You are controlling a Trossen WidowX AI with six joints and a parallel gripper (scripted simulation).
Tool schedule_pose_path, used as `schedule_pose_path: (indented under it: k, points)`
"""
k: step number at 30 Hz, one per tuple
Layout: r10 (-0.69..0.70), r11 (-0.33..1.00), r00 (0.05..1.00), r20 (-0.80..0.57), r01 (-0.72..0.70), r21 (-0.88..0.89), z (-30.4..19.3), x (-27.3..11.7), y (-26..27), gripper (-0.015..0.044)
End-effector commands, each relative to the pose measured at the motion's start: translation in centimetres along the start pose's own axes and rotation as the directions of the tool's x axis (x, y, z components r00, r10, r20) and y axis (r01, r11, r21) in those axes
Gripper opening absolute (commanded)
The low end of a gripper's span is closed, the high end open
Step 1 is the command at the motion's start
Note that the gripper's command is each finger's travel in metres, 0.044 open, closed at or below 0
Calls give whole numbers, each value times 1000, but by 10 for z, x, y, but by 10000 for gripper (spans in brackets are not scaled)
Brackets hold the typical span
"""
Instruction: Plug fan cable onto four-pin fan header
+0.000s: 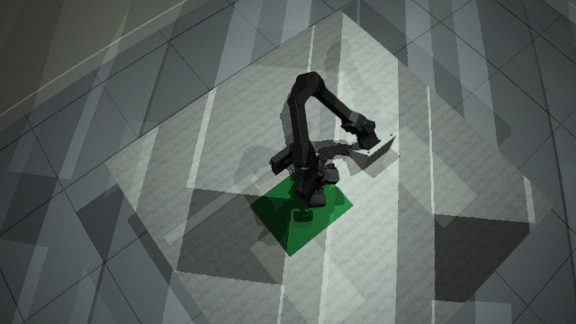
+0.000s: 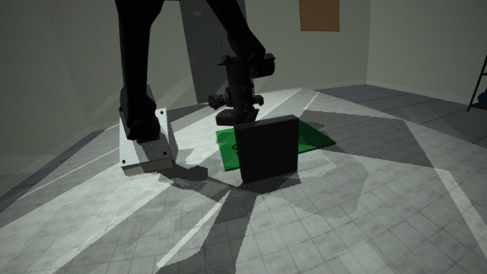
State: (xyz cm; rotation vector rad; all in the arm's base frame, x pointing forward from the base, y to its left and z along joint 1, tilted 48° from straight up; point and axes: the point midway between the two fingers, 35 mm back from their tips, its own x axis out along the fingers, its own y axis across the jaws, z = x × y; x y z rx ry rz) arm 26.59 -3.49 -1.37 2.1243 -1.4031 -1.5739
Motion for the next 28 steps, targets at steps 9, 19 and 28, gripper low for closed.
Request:
schedule_pose_path:
  k: [9,19,28]
  points:
    - [-1,1000,1000,3,1,-1,0,-43,-2,260]
    - [-13,1000,1000,9,13,-5,38,-58,-14,260]
    - [-3,1000,1000,8,3,-3,120,-56,-20,260]
